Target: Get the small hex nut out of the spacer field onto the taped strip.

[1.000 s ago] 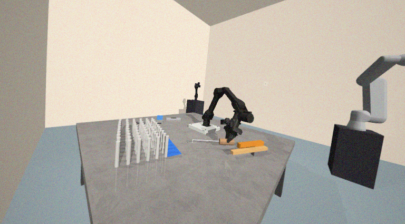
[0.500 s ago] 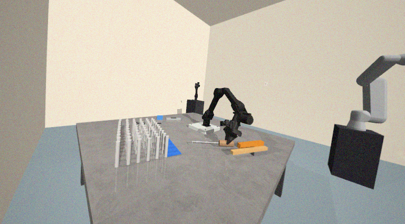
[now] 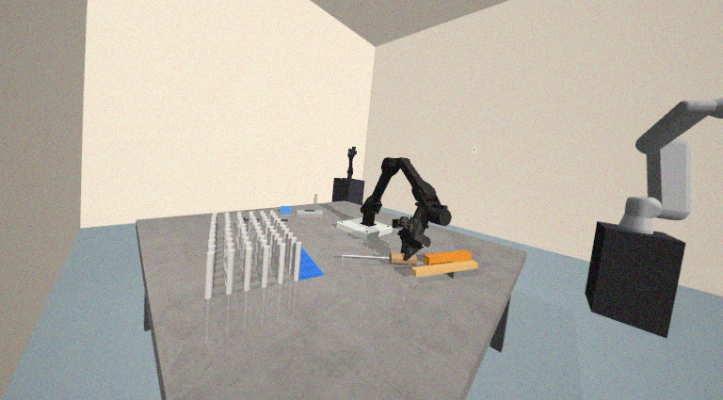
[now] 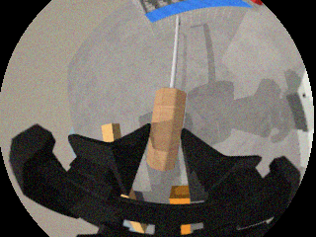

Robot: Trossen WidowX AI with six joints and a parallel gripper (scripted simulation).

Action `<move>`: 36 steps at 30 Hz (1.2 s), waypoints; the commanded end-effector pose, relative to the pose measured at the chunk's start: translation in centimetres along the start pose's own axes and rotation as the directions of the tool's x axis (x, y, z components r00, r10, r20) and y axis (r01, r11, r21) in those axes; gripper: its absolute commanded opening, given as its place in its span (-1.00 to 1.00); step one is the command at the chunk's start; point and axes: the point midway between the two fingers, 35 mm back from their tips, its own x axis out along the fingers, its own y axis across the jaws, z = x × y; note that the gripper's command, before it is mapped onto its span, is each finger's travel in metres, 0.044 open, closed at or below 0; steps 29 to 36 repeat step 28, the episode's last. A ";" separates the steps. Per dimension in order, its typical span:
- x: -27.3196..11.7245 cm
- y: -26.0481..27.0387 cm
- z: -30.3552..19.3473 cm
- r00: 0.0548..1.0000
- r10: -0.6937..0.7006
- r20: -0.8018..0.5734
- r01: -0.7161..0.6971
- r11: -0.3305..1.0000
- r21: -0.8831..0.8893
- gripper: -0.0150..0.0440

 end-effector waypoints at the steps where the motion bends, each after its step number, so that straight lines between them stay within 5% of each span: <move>1: 0.3 -0.1 0.0 1.000 0.006 0.007 -0.006 1.000 0.005 -0.49; 11: 0.9 -0.5 -0.2 1.000 0.006 0.007 -0.006 1.000 0.004 -0.49; 28: 0.7 -0.4 -0.2 1.000 0.000 0.000 0.000 1.000 0.000 1.00; 36: 0.7 -0.4 -0.2 1.000 0.000 0.000 0.000 1.000 0.000 1.00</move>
